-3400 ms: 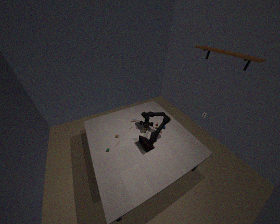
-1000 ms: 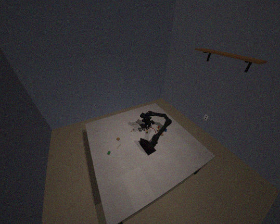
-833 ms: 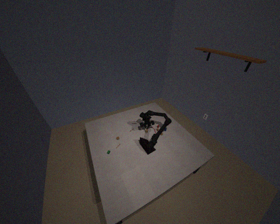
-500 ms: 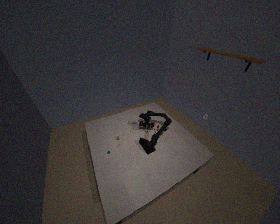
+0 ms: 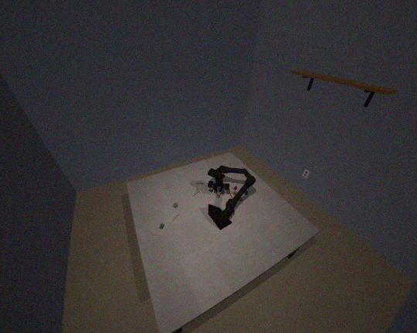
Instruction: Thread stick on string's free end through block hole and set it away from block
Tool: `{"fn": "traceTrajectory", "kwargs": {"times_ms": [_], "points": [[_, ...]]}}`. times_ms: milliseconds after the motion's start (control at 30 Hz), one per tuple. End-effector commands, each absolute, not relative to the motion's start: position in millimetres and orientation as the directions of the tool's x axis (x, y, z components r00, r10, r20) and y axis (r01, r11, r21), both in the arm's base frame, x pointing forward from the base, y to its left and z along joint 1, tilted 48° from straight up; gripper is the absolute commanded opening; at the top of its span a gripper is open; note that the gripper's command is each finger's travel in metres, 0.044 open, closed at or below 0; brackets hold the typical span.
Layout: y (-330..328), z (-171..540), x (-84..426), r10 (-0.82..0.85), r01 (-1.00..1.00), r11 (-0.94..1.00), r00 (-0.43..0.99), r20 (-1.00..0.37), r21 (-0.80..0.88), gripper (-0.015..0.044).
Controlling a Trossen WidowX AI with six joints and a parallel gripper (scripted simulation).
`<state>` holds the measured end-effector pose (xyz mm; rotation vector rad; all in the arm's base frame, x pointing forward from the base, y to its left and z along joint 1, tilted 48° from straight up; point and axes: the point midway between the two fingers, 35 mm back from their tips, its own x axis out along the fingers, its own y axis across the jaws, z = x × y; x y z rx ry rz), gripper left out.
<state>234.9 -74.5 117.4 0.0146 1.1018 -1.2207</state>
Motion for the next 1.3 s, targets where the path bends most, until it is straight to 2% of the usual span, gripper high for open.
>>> {"fn": "traceTrajectory", "kwargs": {"times_ms": [0,1267], "points": [[-79.9,111.5,234.5,-0.731,0.746,0.409,-0.076,-0.678,-0.525,0.0121],[-125.5,71.7,228.2,-0.735,0.747,0.405,-0.076,-0.674,-0.527,0.0121]]}}
